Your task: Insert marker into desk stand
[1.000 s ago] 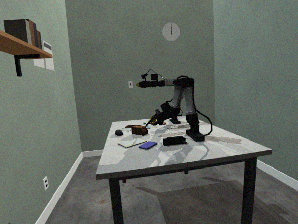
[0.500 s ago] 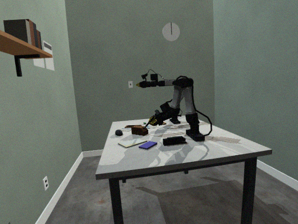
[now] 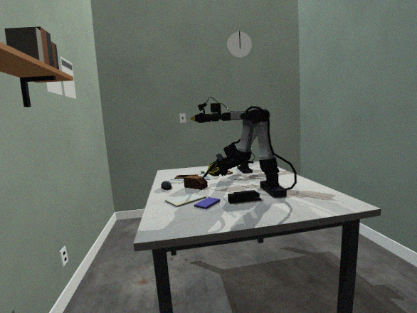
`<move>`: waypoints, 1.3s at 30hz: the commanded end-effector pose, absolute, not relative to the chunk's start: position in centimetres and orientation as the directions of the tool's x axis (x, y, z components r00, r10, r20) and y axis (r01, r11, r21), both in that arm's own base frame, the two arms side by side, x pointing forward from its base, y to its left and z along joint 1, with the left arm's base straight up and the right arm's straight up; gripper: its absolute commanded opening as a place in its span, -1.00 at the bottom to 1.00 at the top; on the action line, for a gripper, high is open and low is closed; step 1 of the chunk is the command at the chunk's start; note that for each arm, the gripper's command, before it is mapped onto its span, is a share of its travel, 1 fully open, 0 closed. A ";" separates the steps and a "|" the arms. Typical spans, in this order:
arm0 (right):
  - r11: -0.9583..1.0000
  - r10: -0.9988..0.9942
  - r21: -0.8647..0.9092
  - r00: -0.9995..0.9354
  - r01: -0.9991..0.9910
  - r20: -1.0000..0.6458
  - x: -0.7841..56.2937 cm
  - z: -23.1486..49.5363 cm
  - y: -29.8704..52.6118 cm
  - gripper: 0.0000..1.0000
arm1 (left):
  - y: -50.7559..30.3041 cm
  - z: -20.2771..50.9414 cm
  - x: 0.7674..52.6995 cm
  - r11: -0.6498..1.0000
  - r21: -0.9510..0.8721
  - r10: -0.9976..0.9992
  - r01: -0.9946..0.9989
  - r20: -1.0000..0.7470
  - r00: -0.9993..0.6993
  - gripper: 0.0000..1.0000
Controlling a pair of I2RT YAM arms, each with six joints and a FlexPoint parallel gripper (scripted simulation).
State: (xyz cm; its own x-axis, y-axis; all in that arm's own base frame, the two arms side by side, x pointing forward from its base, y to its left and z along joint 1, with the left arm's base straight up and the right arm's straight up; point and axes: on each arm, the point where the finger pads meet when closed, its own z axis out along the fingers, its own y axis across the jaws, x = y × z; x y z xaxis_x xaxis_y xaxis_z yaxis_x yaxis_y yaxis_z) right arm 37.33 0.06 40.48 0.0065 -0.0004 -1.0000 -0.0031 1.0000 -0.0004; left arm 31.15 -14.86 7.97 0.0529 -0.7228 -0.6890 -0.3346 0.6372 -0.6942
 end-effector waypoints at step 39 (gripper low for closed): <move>1.000 -0.007 -0.007 0.037 -0.001 -0.999 37.1 41.8 0.0 1.00 | -15.7 7.9 32.4 0.624 -0.711 -0.734 -0.324 -0.675 0.069 -1.00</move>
